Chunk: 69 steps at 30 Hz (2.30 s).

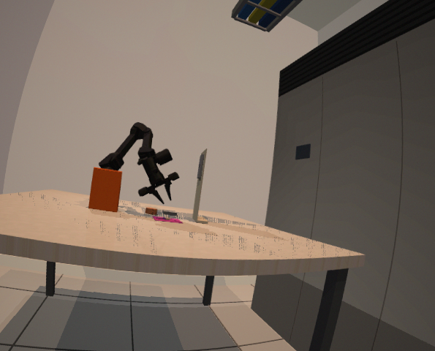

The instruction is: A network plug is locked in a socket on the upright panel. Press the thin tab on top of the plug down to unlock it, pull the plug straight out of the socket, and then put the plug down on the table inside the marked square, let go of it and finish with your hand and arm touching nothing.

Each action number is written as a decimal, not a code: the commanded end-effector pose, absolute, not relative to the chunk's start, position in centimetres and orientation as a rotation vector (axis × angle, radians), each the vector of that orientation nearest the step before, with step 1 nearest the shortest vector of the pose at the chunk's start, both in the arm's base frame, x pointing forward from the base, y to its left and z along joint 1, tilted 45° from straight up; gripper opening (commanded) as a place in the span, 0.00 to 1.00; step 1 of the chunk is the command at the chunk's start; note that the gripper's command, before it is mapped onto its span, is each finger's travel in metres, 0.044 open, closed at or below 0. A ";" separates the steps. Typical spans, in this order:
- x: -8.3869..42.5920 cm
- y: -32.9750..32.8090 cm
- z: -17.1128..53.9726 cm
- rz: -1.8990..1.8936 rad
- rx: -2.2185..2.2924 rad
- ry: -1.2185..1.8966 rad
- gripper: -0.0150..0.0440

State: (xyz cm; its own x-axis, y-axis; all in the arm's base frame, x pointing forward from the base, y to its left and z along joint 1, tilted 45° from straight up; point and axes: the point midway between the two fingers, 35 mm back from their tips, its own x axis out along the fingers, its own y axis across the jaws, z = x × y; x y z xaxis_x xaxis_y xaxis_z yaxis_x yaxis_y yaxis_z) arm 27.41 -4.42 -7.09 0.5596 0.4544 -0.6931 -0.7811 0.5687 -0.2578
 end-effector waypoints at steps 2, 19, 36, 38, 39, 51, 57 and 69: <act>27.6 -5.0 -6.4 0.776 -0.604 0.604 0.52; 27.3 -6.5 -4.8 0.775 -0.604 0.603 0.52; 26.9 -7.6 -3.5 0.779 -0.595 0.609 0.52; 27.0 -8.1 -3.1 0.779 -0.596 0.610 0.52; 27.1 -8.4 -2.9 0.779 -0.597 0.610 0.52; 27.3 -11.6 0.0 0.777 -0.602 0.610 0.52; 27.1 -13.1 1.7 0.776 -0.603 0.608 0.52; 26.6 -14.7 4.1 0.773 -0.604 0.602 0.61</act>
State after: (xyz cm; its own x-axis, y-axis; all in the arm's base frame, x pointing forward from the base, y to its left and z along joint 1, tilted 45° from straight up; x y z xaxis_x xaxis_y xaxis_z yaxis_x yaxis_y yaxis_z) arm 26.64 -14.62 3.72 0.5666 0.4506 -0.6899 -0.7769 0.5711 -0.2650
